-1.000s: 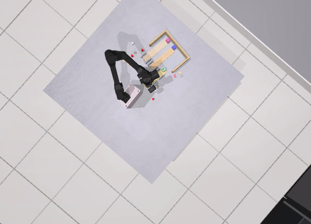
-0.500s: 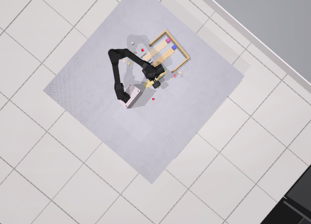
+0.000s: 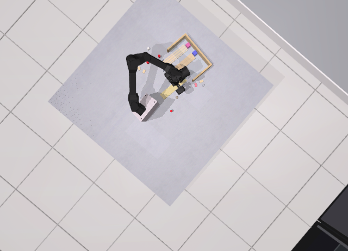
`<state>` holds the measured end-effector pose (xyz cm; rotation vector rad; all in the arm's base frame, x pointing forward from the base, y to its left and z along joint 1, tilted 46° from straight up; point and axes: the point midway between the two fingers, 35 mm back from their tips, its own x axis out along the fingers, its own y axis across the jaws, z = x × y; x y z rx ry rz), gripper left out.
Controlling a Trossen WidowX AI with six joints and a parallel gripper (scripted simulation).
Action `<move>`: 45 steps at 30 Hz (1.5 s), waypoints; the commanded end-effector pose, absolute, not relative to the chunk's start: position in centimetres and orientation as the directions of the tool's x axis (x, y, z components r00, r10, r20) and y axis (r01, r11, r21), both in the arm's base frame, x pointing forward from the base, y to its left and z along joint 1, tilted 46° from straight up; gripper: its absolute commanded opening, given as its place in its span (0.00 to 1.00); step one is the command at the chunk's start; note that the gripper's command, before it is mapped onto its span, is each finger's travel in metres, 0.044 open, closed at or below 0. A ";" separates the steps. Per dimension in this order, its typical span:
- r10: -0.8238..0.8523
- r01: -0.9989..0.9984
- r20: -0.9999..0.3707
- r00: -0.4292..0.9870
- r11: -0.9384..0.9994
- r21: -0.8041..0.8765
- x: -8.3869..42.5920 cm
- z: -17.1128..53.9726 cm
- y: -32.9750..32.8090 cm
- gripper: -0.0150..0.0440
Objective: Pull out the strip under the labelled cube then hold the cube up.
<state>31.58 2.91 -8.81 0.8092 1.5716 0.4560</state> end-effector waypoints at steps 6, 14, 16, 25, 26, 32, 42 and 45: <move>0.721 0.236 -0.693 -0.001 0.674 0.700 34.8 -8.8 2.3 1.00; 0.721 0.235 -0.693 0.000 0.674 0.701 37.6 -8.8 1.8 1.00; 0.721 0.234 -0.693 0.000 0.674 0.701 38.3 -8.8 1.7 1.00; 0.720 0.233 -0.693 0.001 0.674 0.701 40.8 -8.6 1.4 0.96; 0.720 0.233 -0.693 0.001 0.674 0.701 40.8 -8.6 1.4 0.91; 0.720 0.234 -0.694 0.001 0.674 0.701 40.8 -9.3 2.1 0.68; 0.721 0.234 -0.693 0.001 0.674 0.701 40.9 -10.4 3.3 0.68; 0.721 0.234 -0.693 0.001 0.674 0.701 40.9 -10.8 3.6 0.68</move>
